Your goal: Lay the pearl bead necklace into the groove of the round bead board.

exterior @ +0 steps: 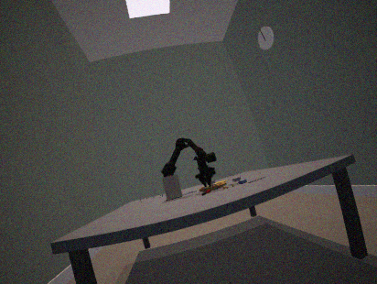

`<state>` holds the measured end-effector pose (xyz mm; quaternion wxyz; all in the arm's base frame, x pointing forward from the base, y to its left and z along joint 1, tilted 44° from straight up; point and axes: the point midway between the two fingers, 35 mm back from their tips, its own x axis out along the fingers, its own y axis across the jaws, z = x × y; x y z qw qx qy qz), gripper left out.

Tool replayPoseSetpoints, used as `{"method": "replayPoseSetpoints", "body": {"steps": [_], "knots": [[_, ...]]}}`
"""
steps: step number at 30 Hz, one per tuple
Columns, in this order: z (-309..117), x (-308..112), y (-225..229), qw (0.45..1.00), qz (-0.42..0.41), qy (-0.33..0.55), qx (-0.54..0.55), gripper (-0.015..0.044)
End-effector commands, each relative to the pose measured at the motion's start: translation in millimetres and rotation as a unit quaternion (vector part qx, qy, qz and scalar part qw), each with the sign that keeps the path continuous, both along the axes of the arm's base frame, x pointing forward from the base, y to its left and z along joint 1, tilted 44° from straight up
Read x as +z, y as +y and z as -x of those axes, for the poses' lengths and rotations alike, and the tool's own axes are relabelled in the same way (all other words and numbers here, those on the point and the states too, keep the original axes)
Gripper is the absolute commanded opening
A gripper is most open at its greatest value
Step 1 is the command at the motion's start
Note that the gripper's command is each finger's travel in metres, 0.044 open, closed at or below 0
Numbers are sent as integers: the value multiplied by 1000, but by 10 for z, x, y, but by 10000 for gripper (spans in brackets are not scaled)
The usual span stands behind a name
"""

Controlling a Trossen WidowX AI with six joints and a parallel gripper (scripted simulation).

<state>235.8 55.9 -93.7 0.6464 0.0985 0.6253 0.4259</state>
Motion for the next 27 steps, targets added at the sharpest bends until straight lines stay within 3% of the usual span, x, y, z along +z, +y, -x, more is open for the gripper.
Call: {"method": "replayPoseSetpoints", "body": {"steps": [1, 5, 24, 27], "knots": [[-3, 4, -5, 1000, 0, 0, 0, 341], [8, 13, -15, 1000, -1, 5, -2, 440], [5, 27, -28, 1000, -1, 5, -2, 440], [-41, 88, 9, 998, 8, 44, -44, 361]]}}
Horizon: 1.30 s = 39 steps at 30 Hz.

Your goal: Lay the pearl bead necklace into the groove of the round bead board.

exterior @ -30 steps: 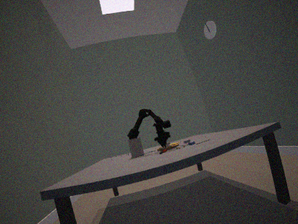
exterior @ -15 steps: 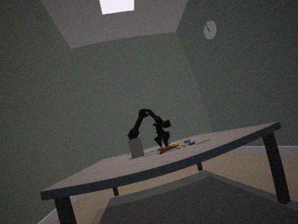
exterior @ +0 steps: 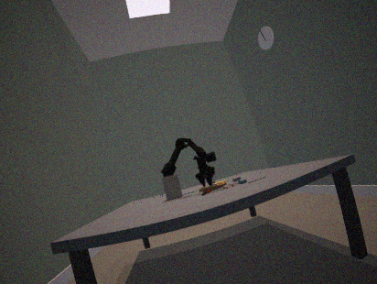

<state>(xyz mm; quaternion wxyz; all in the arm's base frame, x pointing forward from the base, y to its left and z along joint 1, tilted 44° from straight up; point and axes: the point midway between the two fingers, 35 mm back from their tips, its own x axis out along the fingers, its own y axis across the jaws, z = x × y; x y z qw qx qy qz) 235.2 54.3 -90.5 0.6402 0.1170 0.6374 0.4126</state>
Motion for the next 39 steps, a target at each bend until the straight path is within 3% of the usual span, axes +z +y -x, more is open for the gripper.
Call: {"method": "replayPoseSetpoints", "body": {"steps": [1, 9, 18, 39], "knots": [[-77, 100, 51, 997, 14, 50, -57, 335], [-274, 479, 292, 921, 61, 261, -282, 125], [-383, 916, 583, 743, 101, 453, -482, 120], [-389, 851, 660, 743, 99, 451, -485, 120]]}}
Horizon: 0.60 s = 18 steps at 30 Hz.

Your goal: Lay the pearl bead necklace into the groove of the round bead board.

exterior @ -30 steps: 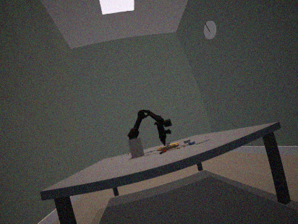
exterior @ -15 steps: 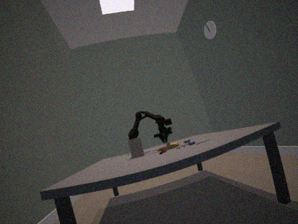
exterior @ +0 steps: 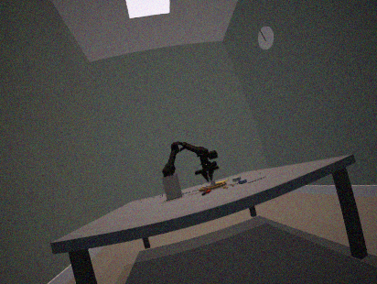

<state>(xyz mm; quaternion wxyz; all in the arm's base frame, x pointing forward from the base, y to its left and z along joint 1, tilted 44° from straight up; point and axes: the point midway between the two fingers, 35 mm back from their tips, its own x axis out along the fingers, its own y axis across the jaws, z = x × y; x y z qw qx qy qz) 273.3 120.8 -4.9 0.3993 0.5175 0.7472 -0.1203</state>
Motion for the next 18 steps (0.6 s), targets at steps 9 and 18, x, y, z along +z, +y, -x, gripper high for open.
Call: {"method": "replayPoseSetpoints", "body": {"steps": [9, 18], "knots": [[18, -101, 86, 1000, -1, 2, -2, 120], [54, -202, 184, 1000, -1, 5, -2, 120]]}}
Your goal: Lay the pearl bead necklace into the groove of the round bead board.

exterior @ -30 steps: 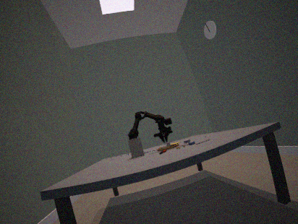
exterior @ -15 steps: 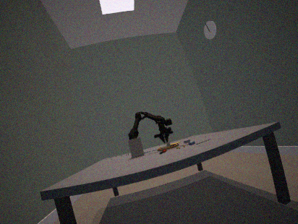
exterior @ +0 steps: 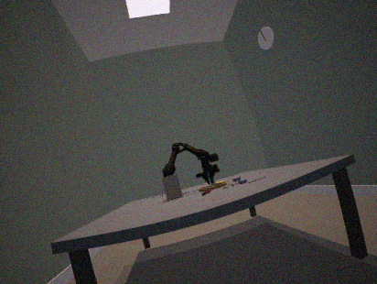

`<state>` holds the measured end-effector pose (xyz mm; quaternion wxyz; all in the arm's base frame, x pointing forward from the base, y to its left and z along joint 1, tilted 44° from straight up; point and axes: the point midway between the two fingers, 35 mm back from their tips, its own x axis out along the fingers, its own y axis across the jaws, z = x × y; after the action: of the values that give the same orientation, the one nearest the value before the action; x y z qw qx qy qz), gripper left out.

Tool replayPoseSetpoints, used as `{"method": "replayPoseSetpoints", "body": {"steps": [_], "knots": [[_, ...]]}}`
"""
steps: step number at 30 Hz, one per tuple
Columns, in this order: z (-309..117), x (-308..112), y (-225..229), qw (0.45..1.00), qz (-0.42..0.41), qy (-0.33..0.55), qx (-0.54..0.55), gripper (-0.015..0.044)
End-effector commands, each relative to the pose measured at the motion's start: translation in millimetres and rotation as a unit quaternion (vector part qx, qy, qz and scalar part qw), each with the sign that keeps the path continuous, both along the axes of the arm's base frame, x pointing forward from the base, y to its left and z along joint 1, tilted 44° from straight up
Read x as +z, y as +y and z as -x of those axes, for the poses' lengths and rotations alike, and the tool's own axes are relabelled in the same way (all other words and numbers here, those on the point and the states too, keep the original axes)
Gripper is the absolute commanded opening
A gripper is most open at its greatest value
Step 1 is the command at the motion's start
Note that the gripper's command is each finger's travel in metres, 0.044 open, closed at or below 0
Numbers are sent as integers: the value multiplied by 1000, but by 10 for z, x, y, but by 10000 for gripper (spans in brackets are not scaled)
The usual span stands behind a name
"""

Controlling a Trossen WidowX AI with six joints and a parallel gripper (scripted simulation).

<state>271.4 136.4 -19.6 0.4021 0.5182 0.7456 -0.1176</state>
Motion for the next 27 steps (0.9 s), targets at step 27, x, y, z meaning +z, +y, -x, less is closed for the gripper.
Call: {"method": "replayPoseSetpoints", "body": {"steps": [27], "knots": [[27, -49, 38, 1000, 0, 4, 0, 0]]}}
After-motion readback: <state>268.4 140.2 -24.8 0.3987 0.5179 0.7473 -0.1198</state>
